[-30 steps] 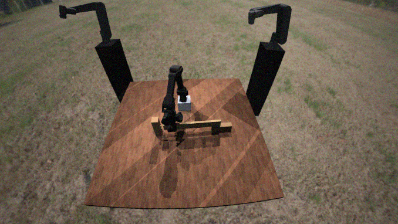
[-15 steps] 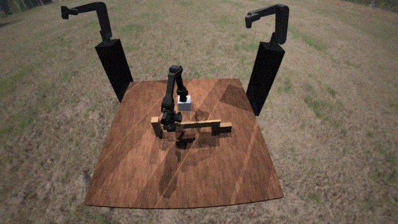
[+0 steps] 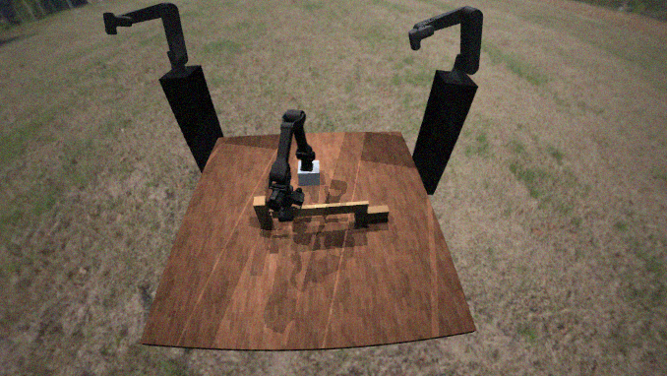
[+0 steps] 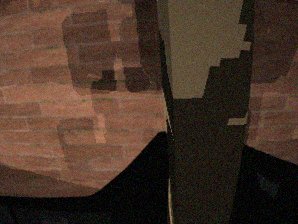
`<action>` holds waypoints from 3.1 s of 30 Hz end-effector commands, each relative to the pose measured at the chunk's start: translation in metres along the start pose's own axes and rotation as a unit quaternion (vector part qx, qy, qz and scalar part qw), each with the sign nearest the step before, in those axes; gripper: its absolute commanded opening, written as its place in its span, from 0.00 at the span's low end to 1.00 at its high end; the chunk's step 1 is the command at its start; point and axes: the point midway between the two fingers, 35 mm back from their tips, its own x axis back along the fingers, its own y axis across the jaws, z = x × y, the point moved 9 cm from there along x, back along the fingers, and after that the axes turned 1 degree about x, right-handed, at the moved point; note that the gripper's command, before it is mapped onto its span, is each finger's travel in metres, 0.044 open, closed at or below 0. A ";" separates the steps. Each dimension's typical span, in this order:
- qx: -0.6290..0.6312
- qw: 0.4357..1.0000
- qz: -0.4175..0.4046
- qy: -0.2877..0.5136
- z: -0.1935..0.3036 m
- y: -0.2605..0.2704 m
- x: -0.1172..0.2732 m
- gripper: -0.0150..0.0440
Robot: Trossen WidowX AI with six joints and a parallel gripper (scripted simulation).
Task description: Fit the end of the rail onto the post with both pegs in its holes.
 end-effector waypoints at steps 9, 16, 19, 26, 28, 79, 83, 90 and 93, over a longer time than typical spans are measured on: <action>0.002 1.000 0.002 0.001 0.004 -0.002 0.001 0.25; 0.002 1.000 0.002 0.002 0.007 -0.001 0.001 0.25; 0.002 1.000 0.002 0.002 0.008 -0.001 0.001 0.25; 0.002 1.000 0.002 0.002 0.010 -0.001 0.002 0.25; 0.002 1.000 0.002 0.002 0.010 -0.001 0.002 0.25; 0.002 1.000 0.002 0.000 -0.010 0.000 0.023 1.00; 0.002 1.000 0.002 0.000 -0.017 0.000 0.030 1.00; 0.002 1.000 0.002 0.000 -0.017 0.000 0.030 1.00; 0.002 1.000 0.002 0.000 -0.017 0.000 0.030 1.00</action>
